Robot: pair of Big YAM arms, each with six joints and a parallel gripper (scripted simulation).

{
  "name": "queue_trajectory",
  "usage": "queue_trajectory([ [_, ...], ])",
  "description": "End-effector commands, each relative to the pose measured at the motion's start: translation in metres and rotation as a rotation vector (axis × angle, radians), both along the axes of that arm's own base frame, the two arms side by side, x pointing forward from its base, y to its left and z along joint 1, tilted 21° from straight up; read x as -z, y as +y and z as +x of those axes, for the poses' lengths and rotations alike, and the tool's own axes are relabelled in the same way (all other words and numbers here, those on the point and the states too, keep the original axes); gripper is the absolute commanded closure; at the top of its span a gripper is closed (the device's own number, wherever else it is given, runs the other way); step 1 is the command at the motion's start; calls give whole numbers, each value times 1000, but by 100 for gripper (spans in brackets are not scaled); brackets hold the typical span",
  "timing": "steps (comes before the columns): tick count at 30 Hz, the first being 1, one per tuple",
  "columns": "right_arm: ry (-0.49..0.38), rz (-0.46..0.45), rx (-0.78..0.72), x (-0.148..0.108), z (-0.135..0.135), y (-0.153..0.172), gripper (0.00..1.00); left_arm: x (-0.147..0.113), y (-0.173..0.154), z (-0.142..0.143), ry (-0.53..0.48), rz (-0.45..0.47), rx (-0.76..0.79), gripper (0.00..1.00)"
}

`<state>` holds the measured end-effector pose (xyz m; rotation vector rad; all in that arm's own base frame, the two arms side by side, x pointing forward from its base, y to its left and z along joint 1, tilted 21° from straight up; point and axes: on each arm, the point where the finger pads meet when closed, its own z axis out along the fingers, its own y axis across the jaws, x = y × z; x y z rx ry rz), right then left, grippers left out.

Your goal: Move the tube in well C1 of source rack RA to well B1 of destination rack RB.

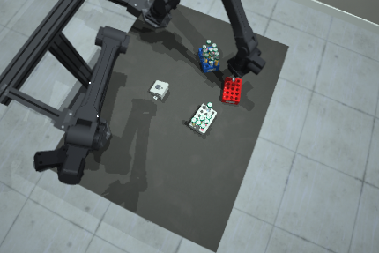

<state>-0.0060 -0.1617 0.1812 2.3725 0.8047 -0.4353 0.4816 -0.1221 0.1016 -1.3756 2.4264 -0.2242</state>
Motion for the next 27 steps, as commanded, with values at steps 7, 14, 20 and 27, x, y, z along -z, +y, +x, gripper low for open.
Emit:
queue_trajectory([
  [7, -8, -33, 0, -16, 1, -2, 70, 2, 4, 10, 7, 2, -7, 100],
  [14, -8, -33, 0, -16, 1, -2, 70, 2, 4, 10, 7, 2, -7, 100],
  [20, -8, -33, 0, -16, 1, -2, 70, 1, 4, 9, 9, 2, -7, 100],
  [27, -8, -33, 0, -16, 1, -2, 70, -9, 0, 14, -5, -3, -7, 100],
])
